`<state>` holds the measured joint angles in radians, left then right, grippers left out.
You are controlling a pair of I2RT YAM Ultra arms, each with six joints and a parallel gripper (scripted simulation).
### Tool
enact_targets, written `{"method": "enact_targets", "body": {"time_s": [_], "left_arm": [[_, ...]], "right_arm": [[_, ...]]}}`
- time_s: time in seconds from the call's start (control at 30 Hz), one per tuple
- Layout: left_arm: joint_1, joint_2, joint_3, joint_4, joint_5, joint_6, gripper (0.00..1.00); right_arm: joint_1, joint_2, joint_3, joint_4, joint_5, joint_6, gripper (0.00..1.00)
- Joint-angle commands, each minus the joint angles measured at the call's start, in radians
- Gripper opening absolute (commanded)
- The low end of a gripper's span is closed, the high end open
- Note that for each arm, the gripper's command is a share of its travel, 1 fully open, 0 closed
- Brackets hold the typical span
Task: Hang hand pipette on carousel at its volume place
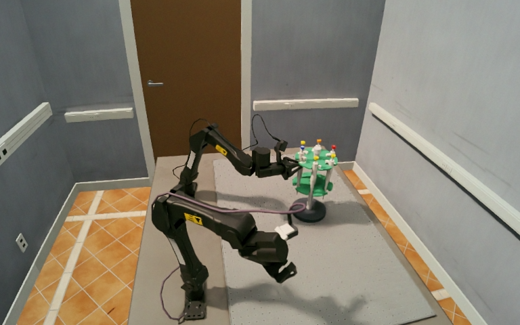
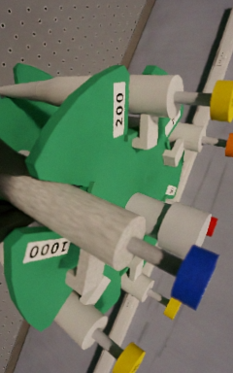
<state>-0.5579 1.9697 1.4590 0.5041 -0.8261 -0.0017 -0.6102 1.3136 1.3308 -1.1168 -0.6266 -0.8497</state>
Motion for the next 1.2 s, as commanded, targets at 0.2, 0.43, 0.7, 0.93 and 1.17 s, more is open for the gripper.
{"method": "enact_targets", "body": {"time_s": [0.2, 0.43, 0.7, 0.93, 1.17], "left_arm": [[0.008, -0.018, 0.031, -0.005, -0.022, 0.006, 0.12], [-0.050, 0.103, 0.166, -0.042, -0.242, 0.010, 0.12], [-0.034, 0.072, 0.178, -0.055, -0.249, 0.004, 0.12], [-0.033, 0.072, 0.178, -0.055, -0.249, 0.003, 0.12], [-0.033, 0.072, 0.178, -0.055, -0.249, 0.003, 0.12]], "right_arm": [[-0.012, 0.004, 0.011, 0.014, -0.021, -0.007, 1.00], [-0.012, 0.004, 0.011, 0.014, -0.021, -0.007, 1.00], [-0.012, 0.004, 0.011, 0.014, -0.021, -0.007, 1.00], [-0.012, 0.004, 0.011, 0.014, -0.021, -0.007, 1.00], [-0.012, 0.004, 0.011, 0.014, -0.021, -0.007, 1.00]]}}
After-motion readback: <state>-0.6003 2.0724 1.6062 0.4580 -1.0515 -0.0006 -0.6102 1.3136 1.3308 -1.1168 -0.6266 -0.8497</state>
